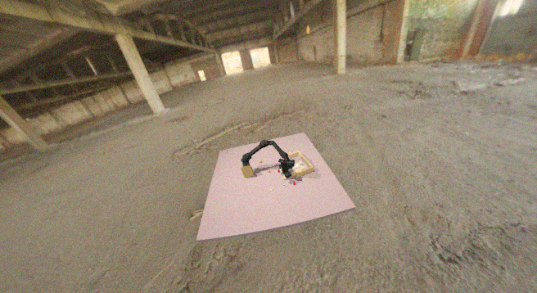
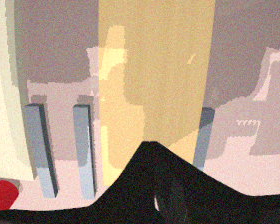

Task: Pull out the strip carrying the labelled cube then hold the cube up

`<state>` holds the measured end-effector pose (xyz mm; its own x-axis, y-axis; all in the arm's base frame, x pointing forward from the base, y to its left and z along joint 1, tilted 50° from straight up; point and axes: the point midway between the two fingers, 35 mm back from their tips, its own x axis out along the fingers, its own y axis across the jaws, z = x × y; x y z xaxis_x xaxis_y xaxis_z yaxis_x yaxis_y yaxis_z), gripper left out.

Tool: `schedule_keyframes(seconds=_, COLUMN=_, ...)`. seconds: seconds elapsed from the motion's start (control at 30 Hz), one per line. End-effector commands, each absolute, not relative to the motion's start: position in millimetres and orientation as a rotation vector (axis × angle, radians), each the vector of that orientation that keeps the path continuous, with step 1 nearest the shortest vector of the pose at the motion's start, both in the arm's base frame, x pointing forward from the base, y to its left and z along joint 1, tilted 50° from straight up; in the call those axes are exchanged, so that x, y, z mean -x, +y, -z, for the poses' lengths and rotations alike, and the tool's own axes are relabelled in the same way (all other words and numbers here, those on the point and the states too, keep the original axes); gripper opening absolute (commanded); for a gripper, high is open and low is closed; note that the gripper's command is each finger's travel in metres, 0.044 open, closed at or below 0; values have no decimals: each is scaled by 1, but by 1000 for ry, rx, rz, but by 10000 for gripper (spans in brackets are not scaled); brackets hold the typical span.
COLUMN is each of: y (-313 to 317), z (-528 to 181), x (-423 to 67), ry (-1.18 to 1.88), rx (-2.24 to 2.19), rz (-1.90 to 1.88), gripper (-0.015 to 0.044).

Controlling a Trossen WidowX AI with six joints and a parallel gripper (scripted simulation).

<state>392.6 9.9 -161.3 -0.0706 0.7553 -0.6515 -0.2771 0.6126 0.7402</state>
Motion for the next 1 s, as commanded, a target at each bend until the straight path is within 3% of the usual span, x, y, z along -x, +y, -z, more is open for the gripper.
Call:
schedule_keyframes(seconds=0.0, y=10, z=166, x=-382, ry=1414, rx=-437, rz=-900, gripper=0)
schedule_keyframes(seconds=0.97, y=0, z=174, x=-339, ry=1415, rx=-437, rz=-899, gripper=0)
